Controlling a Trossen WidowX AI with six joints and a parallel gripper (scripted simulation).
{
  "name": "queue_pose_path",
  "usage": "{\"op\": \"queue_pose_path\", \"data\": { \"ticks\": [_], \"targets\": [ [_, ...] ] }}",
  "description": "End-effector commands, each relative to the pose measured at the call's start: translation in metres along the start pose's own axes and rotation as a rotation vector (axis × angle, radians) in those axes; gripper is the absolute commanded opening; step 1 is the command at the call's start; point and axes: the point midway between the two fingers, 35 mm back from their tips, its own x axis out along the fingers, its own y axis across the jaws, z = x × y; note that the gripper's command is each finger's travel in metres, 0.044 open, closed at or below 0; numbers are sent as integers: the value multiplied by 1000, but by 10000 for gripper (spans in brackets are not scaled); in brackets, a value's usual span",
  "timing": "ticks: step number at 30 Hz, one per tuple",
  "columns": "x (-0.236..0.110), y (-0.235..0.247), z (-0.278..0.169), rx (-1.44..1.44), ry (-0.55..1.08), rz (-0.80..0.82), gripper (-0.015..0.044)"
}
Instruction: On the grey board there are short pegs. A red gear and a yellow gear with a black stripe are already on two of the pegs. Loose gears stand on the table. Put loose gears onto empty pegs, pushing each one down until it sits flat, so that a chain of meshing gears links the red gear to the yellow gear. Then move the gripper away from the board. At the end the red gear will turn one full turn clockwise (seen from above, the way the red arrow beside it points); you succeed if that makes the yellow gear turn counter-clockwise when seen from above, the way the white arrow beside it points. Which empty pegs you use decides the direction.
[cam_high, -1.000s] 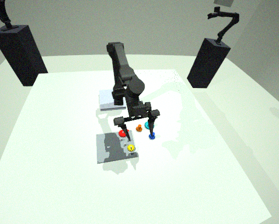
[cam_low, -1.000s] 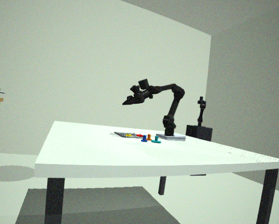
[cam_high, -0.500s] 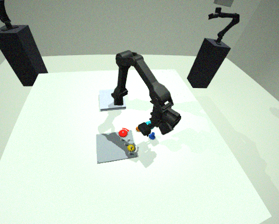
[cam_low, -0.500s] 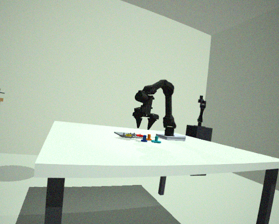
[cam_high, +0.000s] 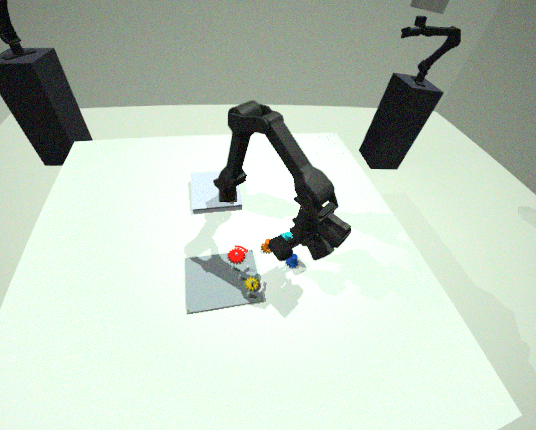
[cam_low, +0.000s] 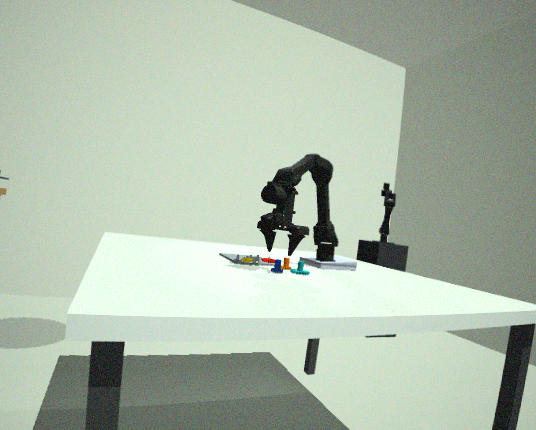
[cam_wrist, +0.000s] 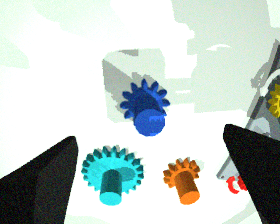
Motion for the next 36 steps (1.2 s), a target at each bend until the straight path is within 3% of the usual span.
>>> {"op": "queue_pose_path", "data": {
  "ticks": [1, 26, 36],
  "targets": [
    [6, 0, -1, 4, 7, -6, 440],
    [32, 0, -1, 4, 7, -6, 440],
    [32, 0, -1, 4, 7, -6, 177]
  ]
}}
